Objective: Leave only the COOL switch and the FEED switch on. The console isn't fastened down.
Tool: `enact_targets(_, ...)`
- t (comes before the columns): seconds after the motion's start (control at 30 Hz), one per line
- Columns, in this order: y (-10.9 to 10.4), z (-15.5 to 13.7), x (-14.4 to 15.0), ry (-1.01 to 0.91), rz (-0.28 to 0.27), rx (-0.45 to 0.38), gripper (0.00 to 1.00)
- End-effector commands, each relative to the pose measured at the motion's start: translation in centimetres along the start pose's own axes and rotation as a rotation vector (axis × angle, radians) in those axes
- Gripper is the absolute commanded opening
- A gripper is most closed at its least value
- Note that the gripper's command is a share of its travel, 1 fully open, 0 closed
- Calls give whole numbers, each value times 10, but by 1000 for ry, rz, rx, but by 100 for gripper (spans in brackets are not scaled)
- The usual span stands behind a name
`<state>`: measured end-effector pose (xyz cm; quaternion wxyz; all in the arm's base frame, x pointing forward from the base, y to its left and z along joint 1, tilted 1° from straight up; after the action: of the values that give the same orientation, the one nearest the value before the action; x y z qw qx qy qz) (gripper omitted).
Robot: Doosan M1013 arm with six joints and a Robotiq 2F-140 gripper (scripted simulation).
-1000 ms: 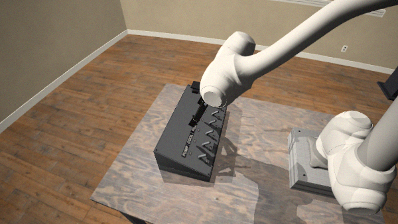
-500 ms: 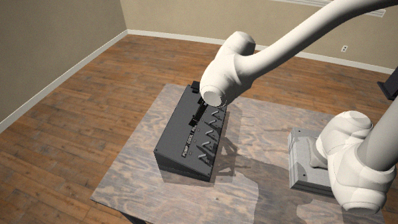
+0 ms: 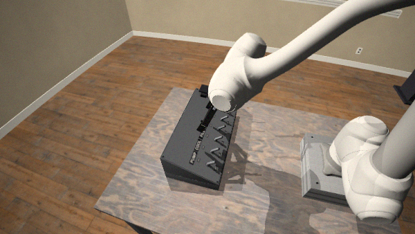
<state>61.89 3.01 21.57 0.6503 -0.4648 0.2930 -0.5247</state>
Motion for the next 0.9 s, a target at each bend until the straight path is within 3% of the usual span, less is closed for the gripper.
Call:
enact_targets(0.0,0,0,0,0,0,1,100)
enact_targets(0.87,0,-2,9,0,0,1,100)
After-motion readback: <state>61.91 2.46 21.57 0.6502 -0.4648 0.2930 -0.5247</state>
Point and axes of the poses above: the point where the finger pads meet when closed, its own y axis out along the fingers, its own x axis across the jaws, z = x × y, the point moved 9 cm from there along -y, back along the fingers, and after that the axes turned 15 degrees about -y, right-handed, at the moved point
